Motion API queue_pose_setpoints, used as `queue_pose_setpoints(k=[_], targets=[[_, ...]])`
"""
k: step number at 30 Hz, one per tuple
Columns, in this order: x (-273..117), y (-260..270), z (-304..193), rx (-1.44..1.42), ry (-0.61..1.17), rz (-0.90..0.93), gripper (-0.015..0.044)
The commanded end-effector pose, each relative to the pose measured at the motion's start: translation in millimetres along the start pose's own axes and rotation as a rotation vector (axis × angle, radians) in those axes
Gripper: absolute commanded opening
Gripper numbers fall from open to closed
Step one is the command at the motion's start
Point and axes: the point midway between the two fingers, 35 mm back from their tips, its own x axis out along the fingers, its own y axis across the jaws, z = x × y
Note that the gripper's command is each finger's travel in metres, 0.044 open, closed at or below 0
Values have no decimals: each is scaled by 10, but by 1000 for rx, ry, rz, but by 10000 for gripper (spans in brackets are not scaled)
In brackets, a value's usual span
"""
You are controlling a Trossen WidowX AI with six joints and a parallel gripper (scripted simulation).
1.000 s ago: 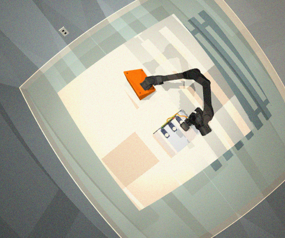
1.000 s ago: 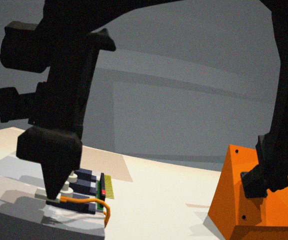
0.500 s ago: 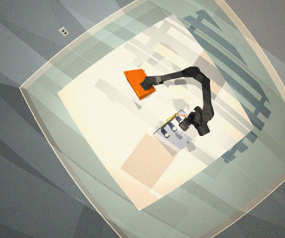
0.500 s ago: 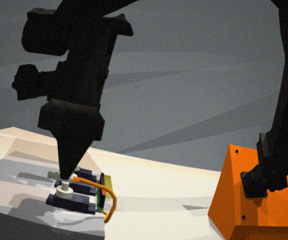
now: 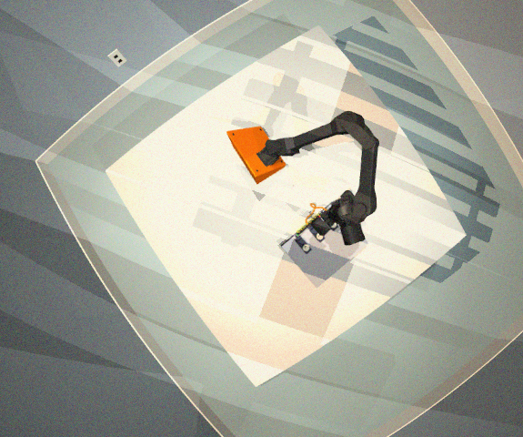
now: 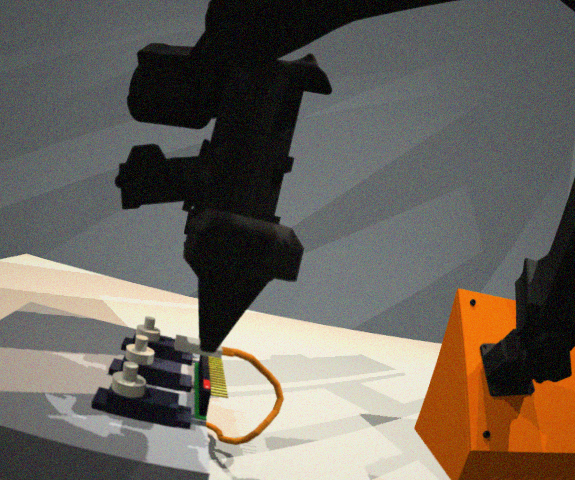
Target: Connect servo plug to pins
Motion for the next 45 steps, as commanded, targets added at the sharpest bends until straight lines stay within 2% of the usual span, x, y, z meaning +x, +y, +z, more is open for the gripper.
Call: queue_pose_setpoints(k=[1,19,24,32,45], targets=[[3,-90,-187,11,2,-3,0],[91,-283,-925,45,4,8,0],[147,-286,-929,45,4,8,0],[484,-276,-932,45,3,10,0],[462,-267,-655,43,2,10,0]])
